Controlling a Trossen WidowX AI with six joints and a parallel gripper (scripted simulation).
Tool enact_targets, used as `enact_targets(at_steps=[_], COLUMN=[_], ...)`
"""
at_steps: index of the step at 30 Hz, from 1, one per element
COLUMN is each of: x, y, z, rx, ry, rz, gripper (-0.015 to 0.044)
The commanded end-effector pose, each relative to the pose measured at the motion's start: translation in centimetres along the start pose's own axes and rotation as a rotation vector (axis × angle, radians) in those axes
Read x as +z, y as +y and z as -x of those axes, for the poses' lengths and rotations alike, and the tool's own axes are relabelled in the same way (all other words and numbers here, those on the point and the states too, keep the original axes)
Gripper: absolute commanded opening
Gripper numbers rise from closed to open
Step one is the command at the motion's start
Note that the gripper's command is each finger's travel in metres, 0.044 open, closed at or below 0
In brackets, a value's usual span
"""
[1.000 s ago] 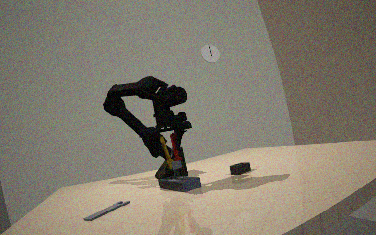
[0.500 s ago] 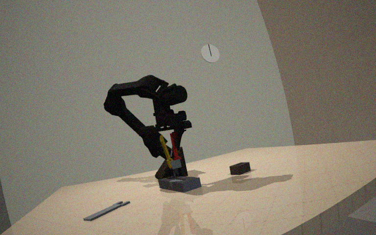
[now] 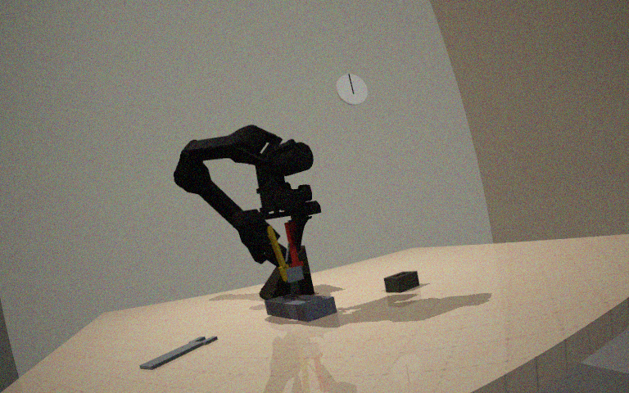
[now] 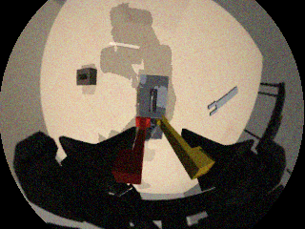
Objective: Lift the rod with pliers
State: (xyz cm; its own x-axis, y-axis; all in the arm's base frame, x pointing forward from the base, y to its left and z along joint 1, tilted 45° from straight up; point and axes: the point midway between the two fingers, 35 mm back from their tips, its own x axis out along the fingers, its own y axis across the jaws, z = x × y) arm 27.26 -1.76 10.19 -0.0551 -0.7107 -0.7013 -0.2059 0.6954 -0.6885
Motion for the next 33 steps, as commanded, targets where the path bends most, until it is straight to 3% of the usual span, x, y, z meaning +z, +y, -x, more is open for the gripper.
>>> enact_targets(at_steps=[1,33], x=[0.0,-0.2], y=[0.1,0.0], z=[0.1,-1.8], rx=[-0.005,-0.005], ry=[-0.008,-0.008], rz=[-0.006,-0.006], gripper=[0.0316,0.0316])
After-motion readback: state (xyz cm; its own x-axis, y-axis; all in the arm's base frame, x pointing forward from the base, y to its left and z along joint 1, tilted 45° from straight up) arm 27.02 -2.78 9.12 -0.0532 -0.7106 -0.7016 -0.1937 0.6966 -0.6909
